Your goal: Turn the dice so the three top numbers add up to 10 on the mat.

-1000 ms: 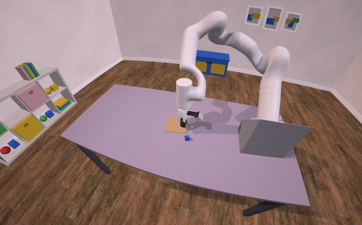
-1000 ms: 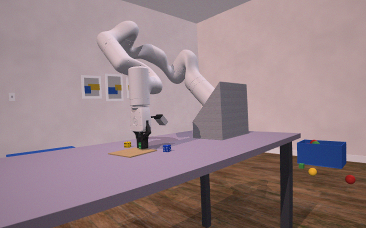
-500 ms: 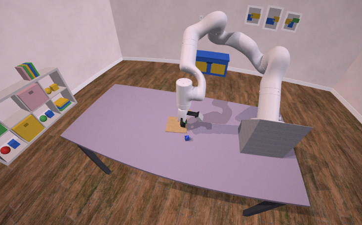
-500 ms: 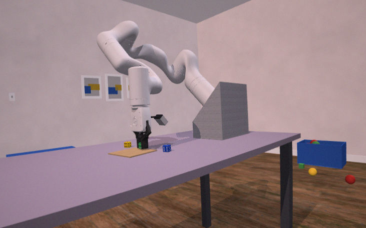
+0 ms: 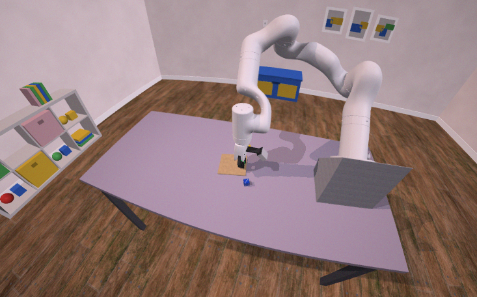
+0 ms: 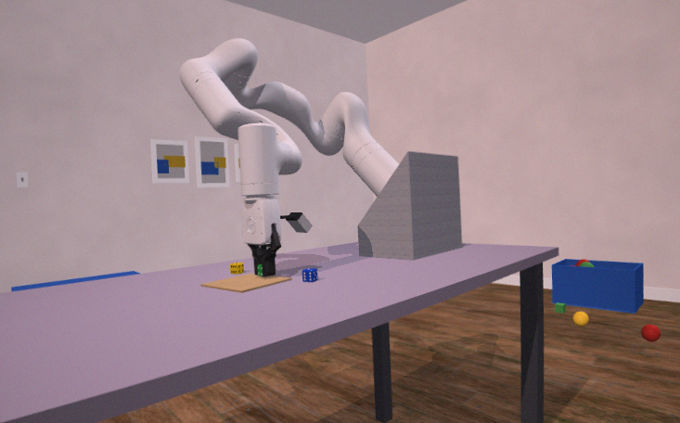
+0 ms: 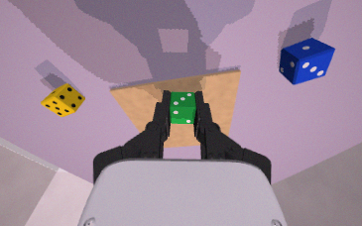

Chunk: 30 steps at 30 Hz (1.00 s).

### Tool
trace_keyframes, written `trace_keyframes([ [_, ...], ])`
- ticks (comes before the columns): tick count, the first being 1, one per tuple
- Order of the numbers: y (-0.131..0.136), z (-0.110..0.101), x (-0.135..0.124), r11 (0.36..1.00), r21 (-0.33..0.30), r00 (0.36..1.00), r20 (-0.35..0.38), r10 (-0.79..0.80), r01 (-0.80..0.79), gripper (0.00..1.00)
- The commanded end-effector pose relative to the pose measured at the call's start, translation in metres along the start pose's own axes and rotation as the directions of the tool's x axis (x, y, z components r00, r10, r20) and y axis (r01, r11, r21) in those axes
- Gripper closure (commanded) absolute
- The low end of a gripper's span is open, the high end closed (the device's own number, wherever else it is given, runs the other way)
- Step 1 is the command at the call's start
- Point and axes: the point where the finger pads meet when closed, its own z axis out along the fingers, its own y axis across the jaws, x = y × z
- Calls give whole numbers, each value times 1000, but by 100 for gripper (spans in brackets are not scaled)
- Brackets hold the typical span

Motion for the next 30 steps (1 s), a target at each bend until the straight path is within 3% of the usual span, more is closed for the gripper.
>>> trace_keyframes([
  [1, 0, 0, -1, 1000, 0, 1000, 1, 0, 0, 79],
  [30, 0, 4, -1, 1000, 0, 1000, 1, 0, 0, 79],
])
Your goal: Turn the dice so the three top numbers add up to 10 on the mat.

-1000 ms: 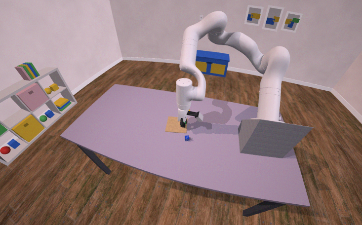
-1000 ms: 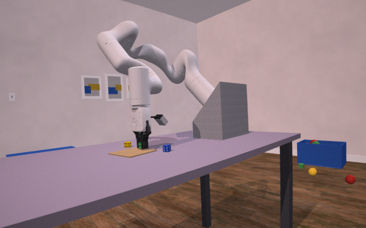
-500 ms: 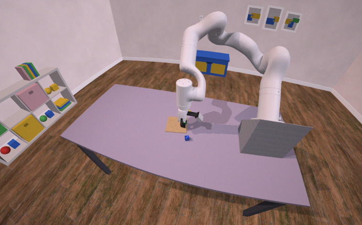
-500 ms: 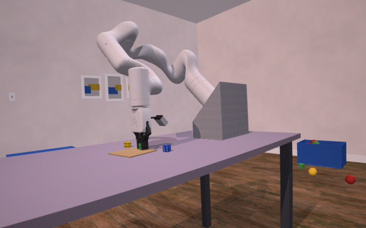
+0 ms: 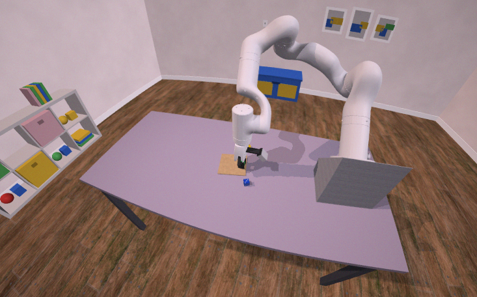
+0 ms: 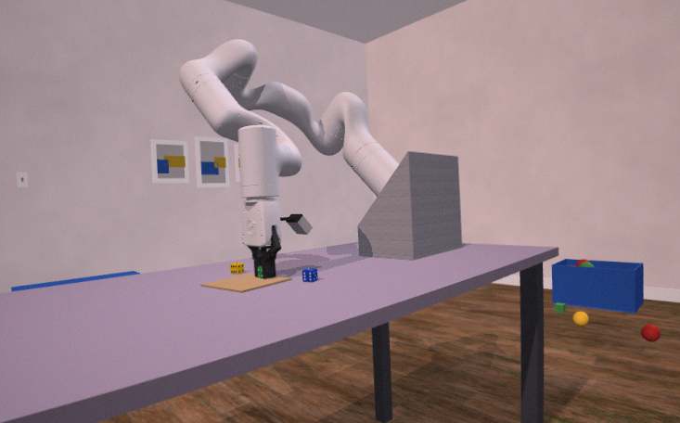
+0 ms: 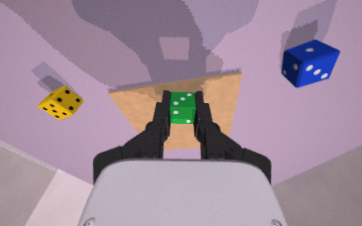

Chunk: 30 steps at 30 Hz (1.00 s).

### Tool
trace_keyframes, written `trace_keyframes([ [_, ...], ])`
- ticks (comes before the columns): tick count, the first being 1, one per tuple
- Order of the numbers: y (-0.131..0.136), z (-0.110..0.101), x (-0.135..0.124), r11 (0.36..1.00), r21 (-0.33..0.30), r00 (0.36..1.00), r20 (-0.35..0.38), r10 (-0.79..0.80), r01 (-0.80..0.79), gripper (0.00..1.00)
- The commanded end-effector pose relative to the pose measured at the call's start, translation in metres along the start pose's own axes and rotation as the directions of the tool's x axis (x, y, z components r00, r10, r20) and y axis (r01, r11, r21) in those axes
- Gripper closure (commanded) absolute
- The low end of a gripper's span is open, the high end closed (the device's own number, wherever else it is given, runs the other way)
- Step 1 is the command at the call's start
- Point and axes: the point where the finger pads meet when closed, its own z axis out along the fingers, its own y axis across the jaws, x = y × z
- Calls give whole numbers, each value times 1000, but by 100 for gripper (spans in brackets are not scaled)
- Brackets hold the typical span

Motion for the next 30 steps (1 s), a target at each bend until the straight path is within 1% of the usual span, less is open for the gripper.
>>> trace_keyframes([
  [1, 0, -1, -1, 1000, 0, 1000, 1, 0, 0, 79],
  [27, 0, -1, -1, 1000, 0, 1000, 1, 0, 0, 79],
  [28, 0, -1, -1, 1000, 0, 1000, 1, 0, 0, 75],
  [30, 0, -1, -1, 1000, 0, 1000, 1, 0, 0, 75],
])
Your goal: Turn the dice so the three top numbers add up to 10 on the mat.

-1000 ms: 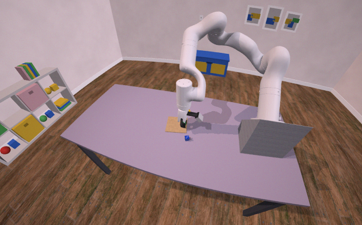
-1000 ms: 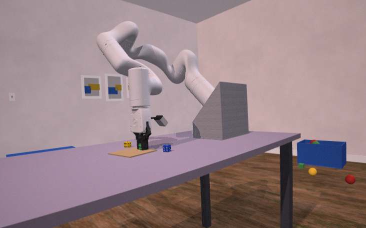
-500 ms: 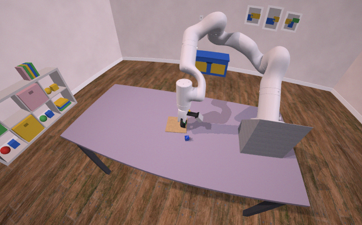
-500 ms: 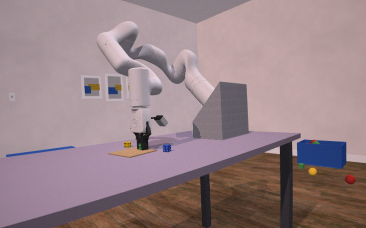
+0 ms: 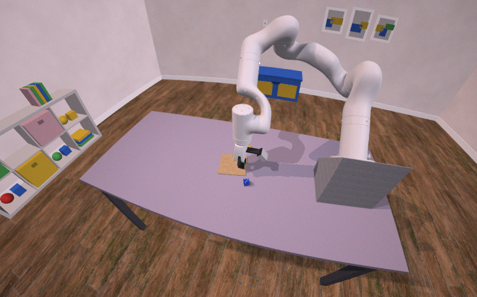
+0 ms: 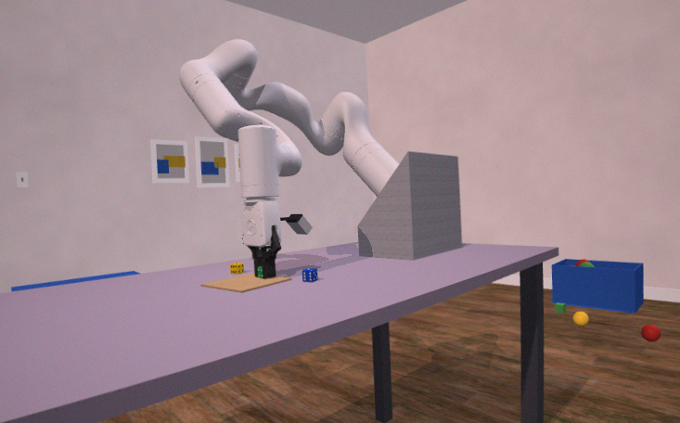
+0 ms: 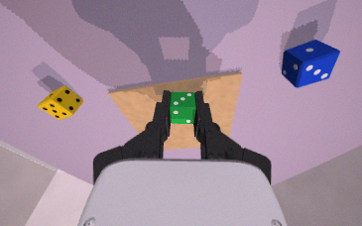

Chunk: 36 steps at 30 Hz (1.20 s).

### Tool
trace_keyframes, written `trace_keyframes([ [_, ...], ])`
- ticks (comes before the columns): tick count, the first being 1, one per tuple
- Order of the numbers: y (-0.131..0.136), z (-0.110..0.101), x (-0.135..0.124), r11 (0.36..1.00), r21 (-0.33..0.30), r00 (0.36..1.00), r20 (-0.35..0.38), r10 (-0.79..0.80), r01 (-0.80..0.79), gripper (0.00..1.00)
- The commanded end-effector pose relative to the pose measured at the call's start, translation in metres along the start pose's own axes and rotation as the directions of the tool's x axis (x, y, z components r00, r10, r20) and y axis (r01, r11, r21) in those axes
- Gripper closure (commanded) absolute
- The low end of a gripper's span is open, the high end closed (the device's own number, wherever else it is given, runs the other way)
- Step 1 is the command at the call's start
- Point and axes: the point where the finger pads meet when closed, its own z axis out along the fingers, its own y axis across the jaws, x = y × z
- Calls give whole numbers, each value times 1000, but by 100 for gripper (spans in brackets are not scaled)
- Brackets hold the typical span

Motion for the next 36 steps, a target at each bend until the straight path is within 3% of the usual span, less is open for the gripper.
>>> trace_keyframes([
  [1, 0, -1, -1, 1000, 0, 1000, 1, 0, 0, 71],
  [8, 0, -1, -1, 1000, 0, 1000, 1, 0, 0, 67],
  [12, 0, -1, -1, 1000, 0, 1000, 1, 0, 0, 58],
  [26, 0, -2, -1, 1000, 0, 1000, 1, 0, 0, 58],
  [36, 0, -41, -1, 1000, 0, 1000, 1, 0, 0, 58],
])
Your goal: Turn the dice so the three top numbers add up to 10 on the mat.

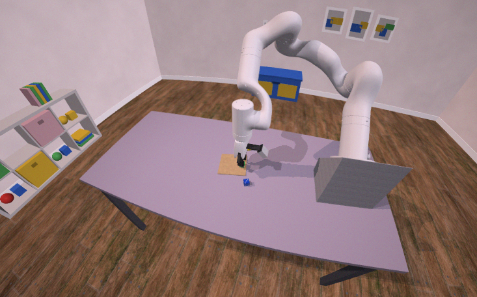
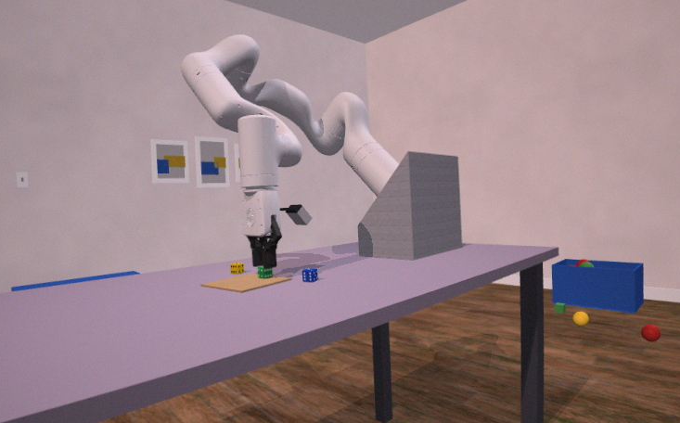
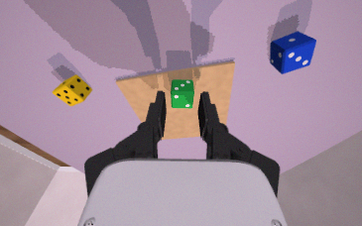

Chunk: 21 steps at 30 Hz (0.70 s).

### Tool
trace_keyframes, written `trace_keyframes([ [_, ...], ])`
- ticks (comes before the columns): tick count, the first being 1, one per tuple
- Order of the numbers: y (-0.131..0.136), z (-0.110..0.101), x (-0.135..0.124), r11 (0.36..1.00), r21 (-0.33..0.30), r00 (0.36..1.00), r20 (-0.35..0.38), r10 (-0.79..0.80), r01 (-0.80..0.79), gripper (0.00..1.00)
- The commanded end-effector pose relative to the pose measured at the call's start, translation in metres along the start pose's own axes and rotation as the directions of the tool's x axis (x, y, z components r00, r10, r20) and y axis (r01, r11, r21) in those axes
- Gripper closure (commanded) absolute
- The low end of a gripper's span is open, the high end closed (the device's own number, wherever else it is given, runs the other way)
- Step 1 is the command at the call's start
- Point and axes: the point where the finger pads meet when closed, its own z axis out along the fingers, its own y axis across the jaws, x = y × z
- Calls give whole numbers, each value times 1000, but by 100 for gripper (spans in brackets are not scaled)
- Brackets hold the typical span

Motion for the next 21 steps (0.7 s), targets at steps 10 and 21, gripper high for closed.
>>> trace_keyframes([
  [10, 0, -58, -1, 1000, 0, 1000, 1, 0, 0, 58],
  [21, 0, -68, -1, 1000, 0, 1000, 1, 0, 0, 0],
])
